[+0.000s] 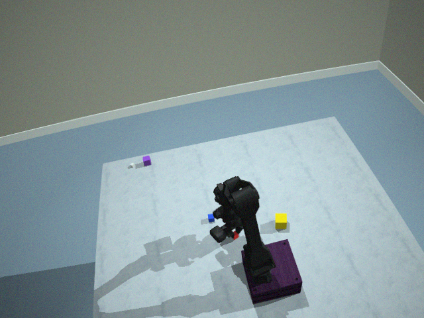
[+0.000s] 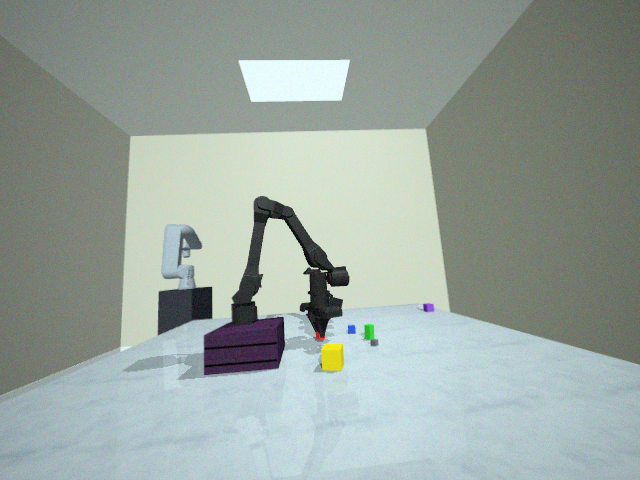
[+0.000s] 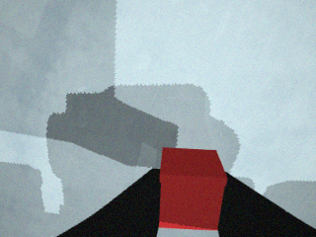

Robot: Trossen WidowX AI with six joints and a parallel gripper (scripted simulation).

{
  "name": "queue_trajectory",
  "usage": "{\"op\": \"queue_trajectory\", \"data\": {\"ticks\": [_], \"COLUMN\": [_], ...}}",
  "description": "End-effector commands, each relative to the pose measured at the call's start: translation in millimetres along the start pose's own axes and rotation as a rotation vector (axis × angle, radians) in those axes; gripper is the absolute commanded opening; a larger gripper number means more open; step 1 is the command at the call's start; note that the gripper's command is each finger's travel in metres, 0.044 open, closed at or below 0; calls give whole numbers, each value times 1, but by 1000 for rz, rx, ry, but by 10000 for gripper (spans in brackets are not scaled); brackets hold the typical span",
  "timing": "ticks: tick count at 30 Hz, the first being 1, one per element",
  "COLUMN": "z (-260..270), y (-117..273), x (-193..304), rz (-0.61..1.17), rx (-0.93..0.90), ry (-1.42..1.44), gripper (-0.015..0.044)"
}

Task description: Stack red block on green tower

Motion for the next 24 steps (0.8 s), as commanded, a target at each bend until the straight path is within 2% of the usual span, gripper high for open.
{"op": "queue_trajectory", "data": {"ticks": [1, 19, 24], "z": [-1, 0, -1], "y": [18, 104, 105], "x": [-3, -1, -1], "rz": [-19, -19, -19], "rx": [6, 6, 7], "ry": [1, 1, -2], "gripper": [0, 0, 0]}}
Point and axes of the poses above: the point midway between the two fingers, 35 mm back from their tips, its own y axis back along the fingers, its own z axis across the jaws, x = y × z, the point moved 7 cm from there along y, back along the fingers, and after that the axes turned 8 degrees about y, right-handed, at the moved point
